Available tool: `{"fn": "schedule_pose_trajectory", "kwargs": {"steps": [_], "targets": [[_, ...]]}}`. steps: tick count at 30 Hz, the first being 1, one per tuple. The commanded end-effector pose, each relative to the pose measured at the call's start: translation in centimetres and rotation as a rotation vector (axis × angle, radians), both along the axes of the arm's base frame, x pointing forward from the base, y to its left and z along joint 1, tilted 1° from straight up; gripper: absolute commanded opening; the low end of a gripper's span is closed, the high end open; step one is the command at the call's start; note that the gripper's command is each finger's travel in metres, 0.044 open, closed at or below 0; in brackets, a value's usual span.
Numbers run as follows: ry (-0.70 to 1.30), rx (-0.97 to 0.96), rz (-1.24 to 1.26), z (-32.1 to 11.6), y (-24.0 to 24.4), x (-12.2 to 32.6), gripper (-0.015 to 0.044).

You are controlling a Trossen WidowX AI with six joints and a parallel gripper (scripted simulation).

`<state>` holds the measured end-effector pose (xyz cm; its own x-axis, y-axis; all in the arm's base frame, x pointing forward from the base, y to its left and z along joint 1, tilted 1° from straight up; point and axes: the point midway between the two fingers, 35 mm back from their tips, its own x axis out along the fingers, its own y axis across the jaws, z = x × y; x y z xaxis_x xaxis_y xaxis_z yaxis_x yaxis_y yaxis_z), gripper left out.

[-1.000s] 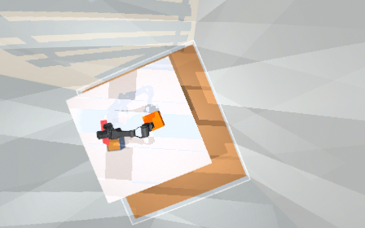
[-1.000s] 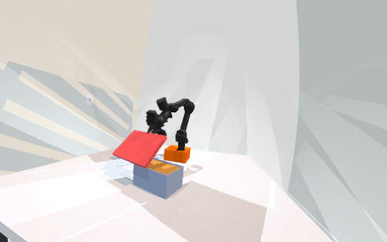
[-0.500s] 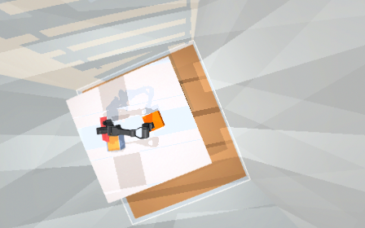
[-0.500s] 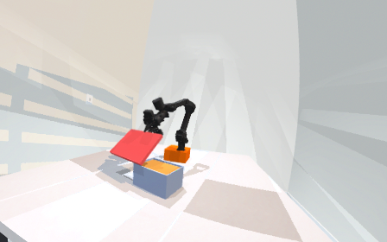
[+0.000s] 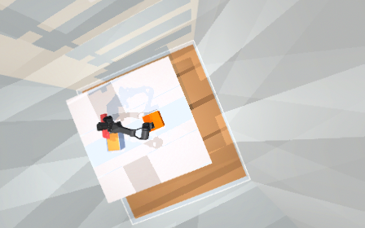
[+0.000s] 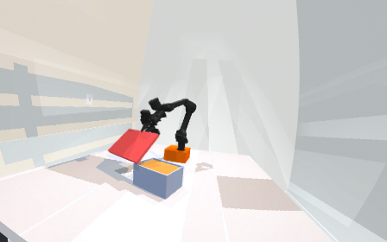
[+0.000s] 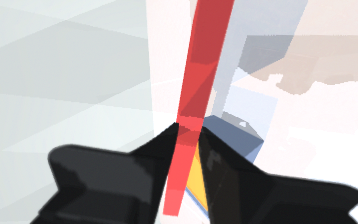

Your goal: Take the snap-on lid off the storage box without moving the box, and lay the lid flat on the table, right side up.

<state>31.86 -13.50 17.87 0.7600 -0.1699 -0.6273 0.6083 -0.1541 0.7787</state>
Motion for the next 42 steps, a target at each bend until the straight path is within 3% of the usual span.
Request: {"fn": "schedule_pose_trajectory", "kwargs": {"steps": [1, 42], "targets": [[-0.009, -0.005, 0.007, 0.3, -0.9, -0.1, 0.0000], [-0.006, -0.013, 0.007, 0.3, -8.6, -2.9, 0.0000]]}}
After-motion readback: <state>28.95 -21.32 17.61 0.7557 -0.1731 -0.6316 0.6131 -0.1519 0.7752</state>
